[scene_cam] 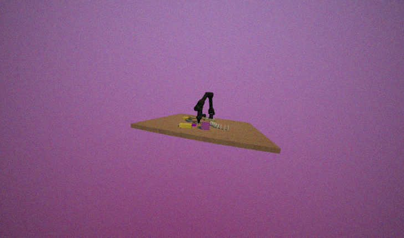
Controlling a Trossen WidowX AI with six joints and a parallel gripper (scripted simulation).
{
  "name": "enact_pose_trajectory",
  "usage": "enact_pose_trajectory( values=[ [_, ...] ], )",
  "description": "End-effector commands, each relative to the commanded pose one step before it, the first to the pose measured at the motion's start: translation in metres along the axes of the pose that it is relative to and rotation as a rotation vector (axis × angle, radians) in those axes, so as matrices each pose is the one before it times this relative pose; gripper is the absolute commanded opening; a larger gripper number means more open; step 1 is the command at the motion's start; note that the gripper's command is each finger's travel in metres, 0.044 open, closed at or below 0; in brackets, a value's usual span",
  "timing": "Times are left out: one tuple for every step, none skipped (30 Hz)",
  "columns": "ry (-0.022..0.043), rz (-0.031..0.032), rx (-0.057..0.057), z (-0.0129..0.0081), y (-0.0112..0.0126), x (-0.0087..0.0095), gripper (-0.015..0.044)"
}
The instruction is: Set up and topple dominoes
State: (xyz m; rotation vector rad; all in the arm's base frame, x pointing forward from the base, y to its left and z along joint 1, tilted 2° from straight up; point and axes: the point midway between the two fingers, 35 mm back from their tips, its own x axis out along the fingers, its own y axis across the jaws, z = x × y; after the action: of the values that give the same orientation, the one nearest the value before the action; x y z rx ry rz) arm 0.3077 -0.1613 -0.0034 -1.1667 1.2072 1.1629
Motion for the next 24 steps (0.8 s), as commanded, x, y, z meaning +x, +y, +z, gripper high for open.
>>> enact_pose_trajectory(
  values=[
    [0.00306, 0.00060, -0.0036, -0.00049, 0.00021, 0.00057, 0.0107],
    [0.00000, 0.00000, 0.0000, 0.00000, 0.00000, 0.00000, 0.0107],
    [0.00000, 0.00000, 0.0000, 0.00000, 0.00000, 0.00000, 0.0107],
    [0.00000, 0.00000, 0.0000, 0.00000, 0.00000, 0.00000, 0.0107],
    [0.00000, -0.00001, 0.0000, 0.00006, 0.00000, -0.00194, 0.0107],
    [0.00001, -0.00002, 0.0000, 0.00021, 0.00007, -0.00584, 0.0107],
    [0.00001, -0.00003, 0.0000, 0.00034, 0.00011, -0.00970, 0.0107],
    [0.00001, -0.00003, 0.0000, 0.00041, 0.00013, -0.01160, 0.0107],
    [0.00000, -0.00003, 0.0000, 0.00041, 0.00013, -0.01151, 0.0107],
    [0.00000, -0.00002, 0.0000, 0.00042, 0.00016, -0.01140, 0.0107],
    [0.00000, -0.00001, 0.0000, 0.00042, 0.00016, -0.01127, 0.0107],
    [0.00000, -0.00001, 0.0000, 0.00040, 0.00014, -0.01110, 0.0107],
    [-0.00001, 0.00000, 0.0000, 0.00040, 0.00015, -0.01094, 0.0107],
    [-0.00001, 0.00001, 0.0000, 0.00041, 0.00017, -0.01076, 0.0107],
    [-0.00001, 0.00001, 0.0000, 0.00042, 0.00015, -0.01151, 0.0107],
    [-0.00002, 0.00003, 0.0000, 0.00049, 0.00023, -0.01278, 0.0107],
    [-0.00002, 0.00003, 0.0000, 0.00046, 0.00019, -0.01238, 0.0107],
    [-0.00003, 0.00004, 0.0000, 0.00046, 0.00022, -0.01186, 0.0107],
    [-0.00002, 0.00003, 0.0000, 0.00034, 0.00015, -0.00882, 0.0107],
    [-0.00001, 0.00001, 0.0000, 0.00020, 0.00009, -0.00518, 0.0107],
    [0.00000, 0.00001, 0.0000, 0.00008, 0.00005, -0.00173, 0.0107],
    [0.00000, 0.00000, 0.0000, 0.00000, 0.00000, 0.00000, 0.0107],
    [0.00000, 0.00000, 0.0000, 0.00000, 0.00000, 0.00000, 0.0107],
    [0.00000, 0.00000, 0.0000, 0.00000, 0.00000, 0.00000, 0.0107]
  ],
)
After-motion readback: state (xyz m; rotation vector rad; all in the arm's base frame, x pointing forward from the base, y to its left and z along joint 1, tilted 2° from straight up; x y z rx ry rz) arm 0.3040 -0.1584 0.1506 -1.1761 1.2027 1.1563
